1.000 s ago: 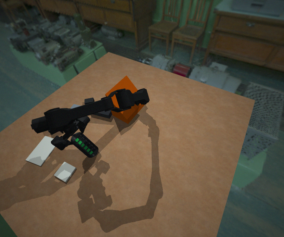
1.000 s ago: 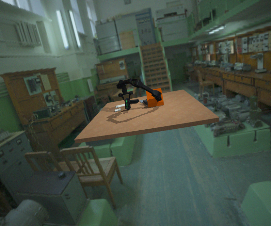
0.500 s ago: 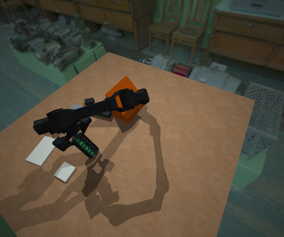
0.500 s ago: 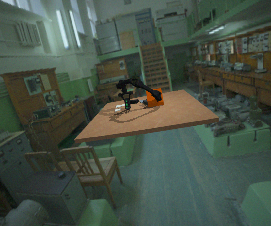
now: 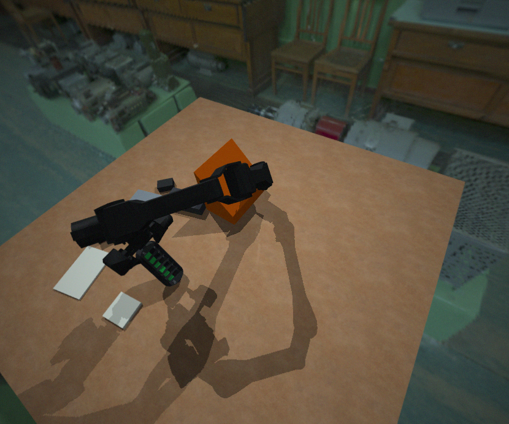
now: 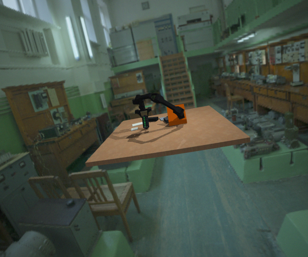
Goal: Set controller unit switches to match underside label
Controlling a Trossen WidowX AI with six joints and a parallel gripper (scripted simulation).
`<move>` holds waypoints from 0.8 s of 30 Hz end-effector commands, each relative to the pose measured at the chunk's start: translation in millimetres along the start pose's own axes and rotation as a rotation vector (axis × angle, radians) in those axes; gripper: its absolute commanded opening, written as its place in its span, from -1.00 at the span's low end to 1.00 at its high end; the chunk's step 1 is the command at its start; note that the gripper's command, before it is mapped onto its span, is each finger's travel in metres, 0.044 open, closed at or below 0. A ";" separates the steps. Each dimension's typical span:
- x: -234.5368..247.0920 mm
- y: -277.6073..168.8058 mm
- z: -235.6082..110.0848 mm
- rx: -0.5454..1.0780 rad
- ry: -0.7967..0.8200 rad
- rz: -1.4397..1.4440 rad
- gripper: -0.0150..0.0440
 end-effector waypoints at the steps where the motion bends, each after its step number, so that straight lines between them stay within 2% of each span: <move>1: 0.9 -7.3 -1.4 -0.005 0.000 0.001 0.64; 24: 3.4 -26.8 -8.1 -0.051 -0.006 0.002 0.64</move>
Point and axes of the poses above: the point midway between the two fingers, 35 mm back from their tips, its own z axis out along the fingers, its own x axis across the jaws, y = z × x, the point moved 2 cm from there along -z, back along the fingers, and after that the axes turned 7 degrees about -z, right-handed, at the moved point
